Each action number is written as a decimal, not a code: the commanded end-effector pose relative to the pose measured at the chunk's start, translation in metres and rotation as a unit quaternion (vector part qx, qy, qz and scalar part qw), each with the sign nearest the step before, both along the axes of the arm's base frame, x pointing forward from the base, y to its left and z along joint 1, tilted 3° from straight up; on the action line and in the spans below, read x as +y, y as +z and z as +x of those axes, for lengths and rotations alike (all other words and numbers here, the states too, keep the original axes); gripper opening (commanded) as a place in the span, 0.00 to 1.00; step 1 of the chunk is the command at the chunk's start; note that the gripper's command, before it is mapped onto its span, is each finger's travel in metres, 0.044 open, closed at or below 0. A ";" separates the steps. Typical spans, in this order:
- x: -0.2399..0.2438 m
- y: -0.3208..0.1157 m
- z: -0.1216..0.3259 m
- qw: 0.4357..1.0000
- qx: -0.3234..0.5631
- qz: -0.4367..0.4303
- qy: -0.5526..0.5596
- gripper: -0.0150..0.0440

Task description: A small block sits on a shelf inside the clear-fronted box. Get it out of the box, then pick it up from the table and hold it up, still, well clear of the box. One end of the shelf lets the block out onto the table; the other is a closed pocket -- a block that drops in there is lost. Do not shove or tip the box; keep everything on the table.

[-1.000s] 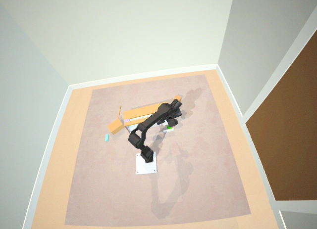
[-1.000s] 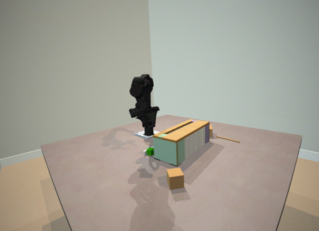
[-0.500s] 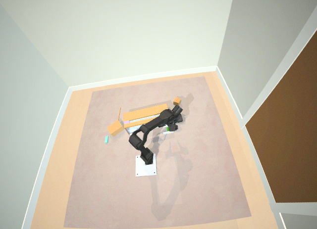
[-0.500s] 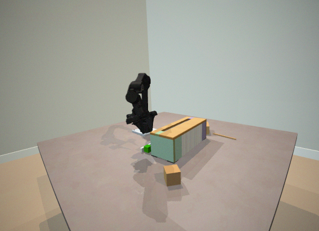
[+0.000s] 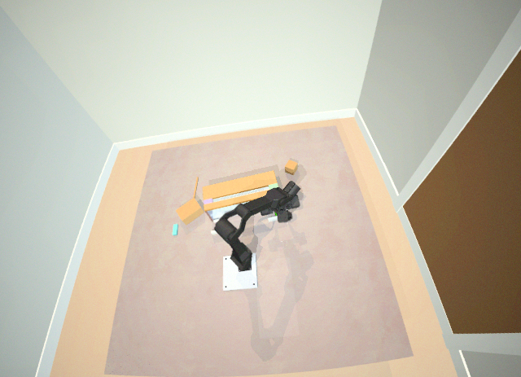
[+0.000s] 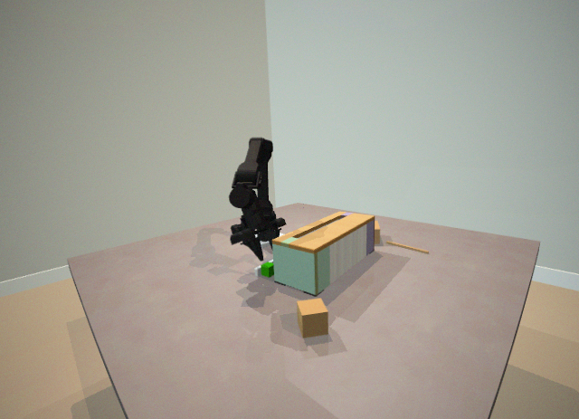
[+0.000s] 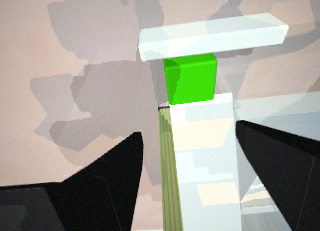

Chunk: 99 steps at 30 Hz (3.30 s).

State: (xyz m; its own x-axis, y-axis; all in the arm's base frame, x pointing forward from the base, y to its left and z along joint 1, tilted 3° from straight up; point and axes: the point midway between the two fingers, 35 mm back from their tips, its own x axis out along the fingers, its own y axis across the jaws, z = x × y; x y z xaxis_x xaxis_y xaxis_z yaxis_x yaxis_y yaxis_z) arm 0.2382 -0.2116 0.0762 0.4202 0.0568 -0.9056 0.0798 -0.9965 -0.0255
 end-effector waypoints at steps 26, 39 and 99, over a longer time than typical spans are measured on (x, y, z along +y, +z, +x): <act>0.006 -0.048 0.001 1.000 -0.001 0.004 -0.001 0.74; 0.007 -0.053 0.001 1.000 -0.001 0.004 -0.001 0.38; 0.059 0.111 -0.023 0.945 -0.031 0.002 -0.327 0.25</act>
